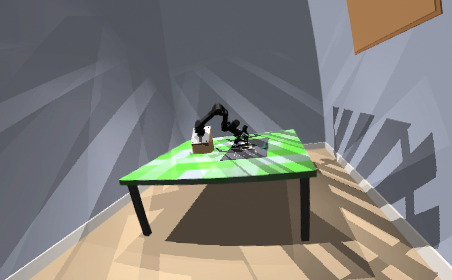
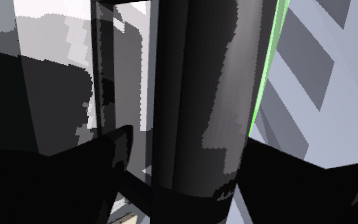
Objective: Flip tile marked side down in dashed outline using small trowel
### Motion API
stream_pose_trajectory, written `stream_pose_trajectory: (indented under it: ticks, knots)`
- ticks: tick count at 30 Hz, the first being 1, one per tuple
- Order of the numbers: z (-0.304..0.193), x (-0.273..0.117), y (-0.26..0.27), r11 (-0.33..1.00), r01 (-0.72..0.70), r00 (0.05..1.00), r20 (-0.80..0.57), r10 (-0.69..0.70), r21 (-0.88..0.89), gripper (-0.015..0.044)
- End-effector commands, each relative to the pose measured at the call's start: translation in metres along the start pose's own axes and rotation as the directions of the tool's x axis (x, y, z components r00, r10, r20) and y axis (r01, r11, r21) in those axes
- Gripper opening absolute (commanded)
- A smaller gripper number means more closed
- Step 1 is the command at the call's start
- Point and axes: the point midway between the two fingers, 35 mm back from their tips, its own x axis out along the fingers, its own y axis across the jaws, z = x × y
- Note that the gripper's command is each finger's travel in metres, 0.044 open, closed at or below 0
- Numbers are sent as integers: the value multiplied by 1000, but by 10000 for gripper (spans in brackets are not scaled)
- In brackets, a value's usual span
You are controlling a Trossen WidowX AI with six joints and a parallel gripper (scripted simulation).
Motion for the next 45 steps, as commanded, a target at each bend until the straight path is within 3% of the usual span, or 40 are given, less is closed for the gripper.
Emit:
stream_pose_trajectory:
  ticks: [1, 2, 25, 45]
  knots:
    - [-2, 3, -3, 1000, 11, 1000, -4, -11, 0, 195]
    - [-2, 3, -3, 1000, 11, 1000, -4, -11, 0, 169]
    - [-2, 3, -4, 1000, 11, 1000, -4, -11, 0, 0]
    - [0, -37, -50, 1000, 13, 1000, 2, -13, 3, 0]
